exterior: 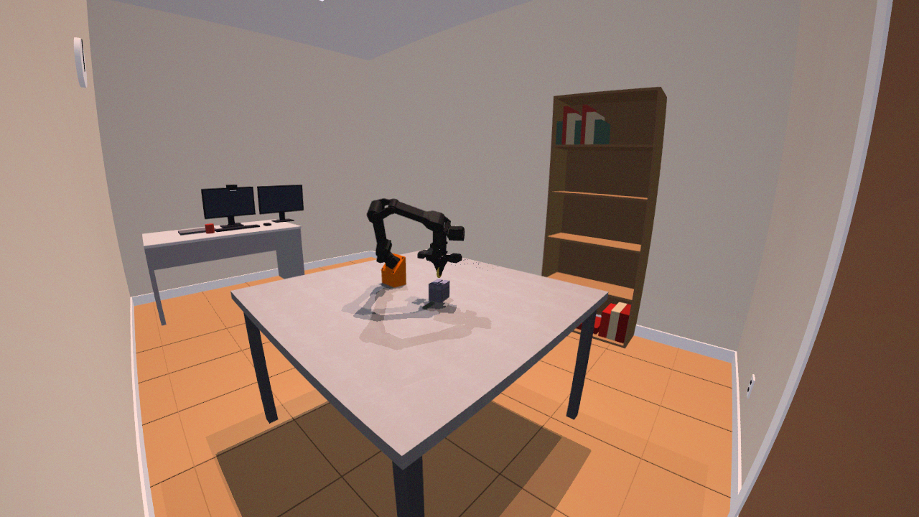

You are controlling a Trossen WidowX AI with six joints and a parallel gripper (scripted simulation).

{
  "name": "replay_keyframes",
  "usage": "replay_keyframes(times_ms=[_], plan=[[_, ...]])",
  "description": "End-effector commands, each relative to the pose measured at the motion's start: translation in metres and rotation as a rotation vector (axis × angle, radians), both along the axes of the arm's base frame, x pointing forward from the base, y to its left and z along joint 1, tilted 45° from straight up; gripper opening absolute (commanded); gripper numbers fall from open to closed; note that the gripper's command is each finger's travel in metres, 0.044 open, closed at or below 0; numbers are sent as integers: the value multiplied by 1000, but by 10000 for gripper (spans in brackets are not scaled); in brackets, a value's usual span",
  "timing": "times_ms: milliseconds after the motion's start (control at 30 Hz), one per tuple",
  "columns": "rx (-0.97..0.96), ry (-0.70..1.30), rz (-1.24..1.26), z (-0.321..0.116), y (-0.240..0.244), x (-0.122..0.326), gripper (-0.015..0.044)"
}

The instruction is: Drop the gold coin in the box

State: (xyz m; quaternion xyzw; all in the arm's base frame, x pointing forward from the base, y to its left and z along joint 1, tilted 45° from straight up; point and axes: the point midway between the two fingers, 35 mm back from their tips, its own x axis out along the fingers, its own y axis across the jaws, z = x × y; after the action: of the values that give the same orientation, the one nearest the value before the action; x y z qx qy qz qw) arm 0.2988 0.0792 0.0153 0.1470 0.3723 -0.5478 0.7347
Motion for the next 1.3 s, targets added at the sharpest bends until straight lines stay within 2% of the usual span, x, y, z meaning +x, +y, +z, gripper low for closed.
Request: replay_keyframes(times_ms=[0, 1267], plan=[[1, -4, -9, -4, 0, -3, 0], [-1, 1, 2, -10, -9, 0, 0]])
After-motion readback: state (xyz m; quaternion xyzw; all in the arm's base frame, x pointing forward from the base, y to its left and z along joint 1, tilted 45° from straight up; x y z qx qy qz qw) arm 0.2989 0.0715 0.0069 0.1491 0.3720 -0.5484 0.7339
